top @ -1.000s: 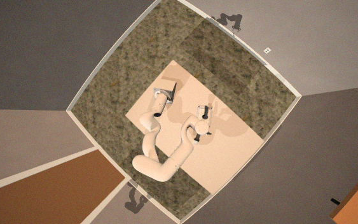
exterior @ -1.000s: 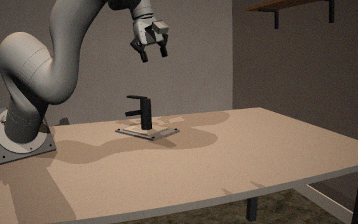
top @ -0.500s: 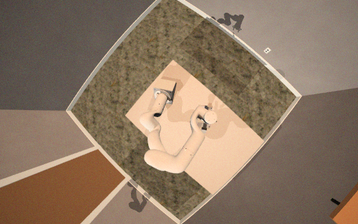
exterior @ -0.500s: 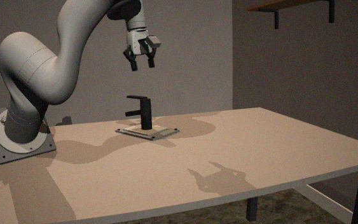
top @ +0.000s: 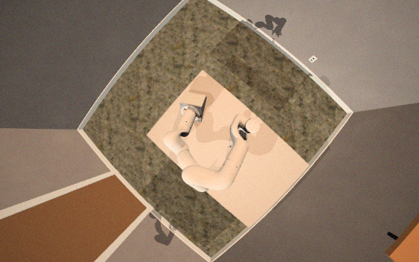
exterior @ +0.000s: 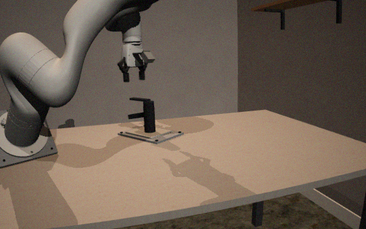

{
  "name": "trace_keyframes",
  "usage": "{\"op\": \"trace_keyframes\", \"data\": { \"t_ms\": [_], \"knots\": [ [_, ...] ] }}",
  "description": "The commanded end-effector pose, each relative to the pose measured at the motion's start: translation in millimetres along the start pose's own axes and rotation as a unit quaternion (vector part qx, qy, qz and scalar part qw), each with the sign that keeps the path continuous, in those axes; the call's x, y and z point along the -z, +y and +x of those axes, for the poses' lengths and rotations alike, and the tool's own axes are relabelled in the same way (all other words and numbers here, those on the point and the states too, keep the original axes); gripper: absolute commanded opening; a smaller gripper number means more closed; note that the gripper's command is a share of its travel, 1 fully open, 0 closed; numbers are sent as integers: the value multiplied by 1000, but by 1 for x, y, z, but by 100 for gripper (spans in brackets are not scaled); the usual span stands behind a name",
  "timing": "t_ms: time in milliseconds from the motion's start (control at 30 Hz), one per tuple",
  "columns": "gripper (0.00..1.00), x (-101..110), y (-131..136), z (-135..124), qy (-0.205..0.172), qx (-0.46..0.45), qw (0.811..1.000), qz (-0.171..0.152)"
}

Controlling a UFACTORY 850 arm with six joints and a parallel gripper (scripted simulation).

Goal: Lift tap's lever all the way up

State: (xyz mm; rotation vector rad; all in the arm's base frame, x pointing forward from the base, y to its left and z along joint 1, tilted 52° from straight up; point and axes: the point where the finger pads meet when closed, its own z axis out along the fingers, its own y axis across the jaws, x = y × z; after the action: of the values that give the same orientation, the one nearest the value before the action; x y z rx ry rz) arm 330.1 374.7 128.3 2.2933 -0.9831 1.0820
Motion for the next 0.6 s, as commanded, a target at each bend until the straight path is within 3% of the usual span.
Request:
{"op": "trace_keyframes", "data": {
  "t_ms": [0,33,67,567],
  "knots": [
    [100,-3,-3,-8,-4,3,1000,-2],
    [100,-3,-3,-8,-4,3,1000,-2],
    [0,-3,-3,-8,-4,3,1000,-2],
    [0,-3,-3,-8,-4,3,1000,-2]
  ]
}}
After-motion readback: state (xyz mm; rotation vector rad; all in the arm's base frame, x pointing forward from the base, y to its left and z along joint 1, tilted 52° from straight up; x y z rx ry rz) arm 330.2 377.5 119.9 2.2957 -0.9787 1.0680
